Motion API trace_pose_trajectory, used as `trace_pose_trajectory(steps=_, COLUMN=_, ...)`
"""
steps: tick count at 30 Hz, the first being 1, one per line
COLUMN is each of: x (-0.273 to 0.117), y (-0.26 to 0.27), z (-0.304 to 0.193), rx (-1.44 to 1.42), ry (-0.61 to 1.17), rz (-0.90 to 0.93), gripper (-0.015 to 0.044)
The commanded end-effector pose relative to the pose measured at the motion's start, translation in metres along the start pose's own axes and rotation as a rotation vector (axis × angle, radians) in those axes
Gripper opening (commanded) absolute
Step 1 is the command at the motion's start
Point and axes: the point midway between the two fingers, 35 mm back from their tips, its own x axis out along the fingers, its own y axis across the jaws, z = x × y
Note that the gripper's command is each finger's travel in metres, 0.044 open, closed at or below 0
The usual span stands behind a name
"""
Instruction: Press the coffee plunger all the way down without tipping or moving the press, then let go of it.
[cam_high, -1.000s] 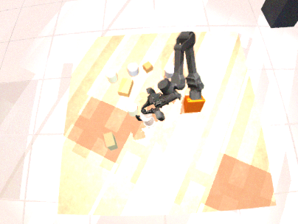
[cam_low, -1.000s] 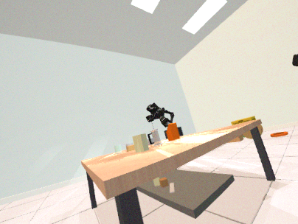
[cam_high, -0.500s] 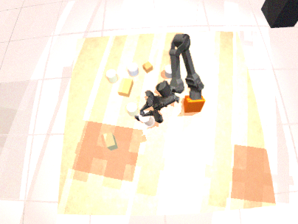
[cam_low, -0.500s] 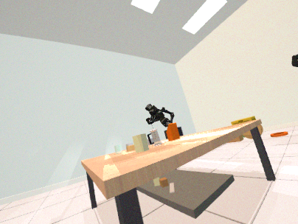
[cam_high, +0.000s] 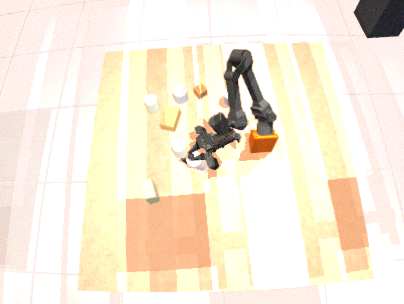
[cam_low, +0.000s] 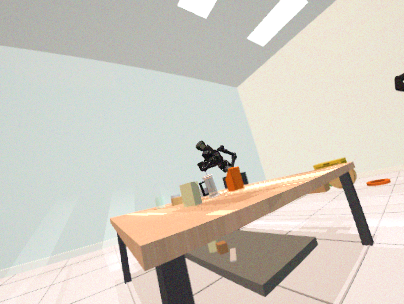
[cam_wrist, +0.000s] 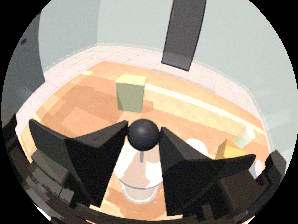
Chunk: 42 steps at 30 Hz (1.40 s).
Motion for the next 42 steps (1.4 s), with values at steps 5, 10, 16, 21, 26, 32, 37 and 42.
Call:
trace_pose_trajectory(steps=5, x=0.006, y=-0.001, z=-0.016, rx=-0.034, ry=0.060, rz=-0.003, gripper=0.0113)
trace_pose_trajectory(steps=10, x=0.008, y=-0.001, z=-0.015, rx=-0.034, ry=0.060, rz=-0.004, gripper=0.0113)
trace_pose_trajectory(steps=16, x=0.010, y=0.000, z=-0.014, rx=-0.034, ry=0.060, rz=-0.004, gripper=0.0113)
trace_pose_trajectory(steps=21, x=0.011, y=0.000, z=-0.013, rx=-0.034, ry=0.060, rz=-0.004, gripper=0.0113)
trace_pose_trajectory(steps=26, x=0.012, y=0.001, z=-0.013, rx=-0.033, ry=0.060, rz=-0.004, gripper=0.0113)
trace_pose_trajectory(steps=32, x=0.013, y=0.001, z=-0.012, rx=-0.033, ry=0.059, rz=-0.004, gripper=0.0113)
trace_pose_trajectory(steps=37, x=0.014, y=0.001, z=-0.012, rx=-0.033, ry=0.059, rz=-0.004, gripper=0.0113)
trace_pose_trajectory(steps=42, x=0.015, y=0.002, z=-0.011, rx=-0.033, ry=0.059, rz=-0.004, gripper=0.0113)
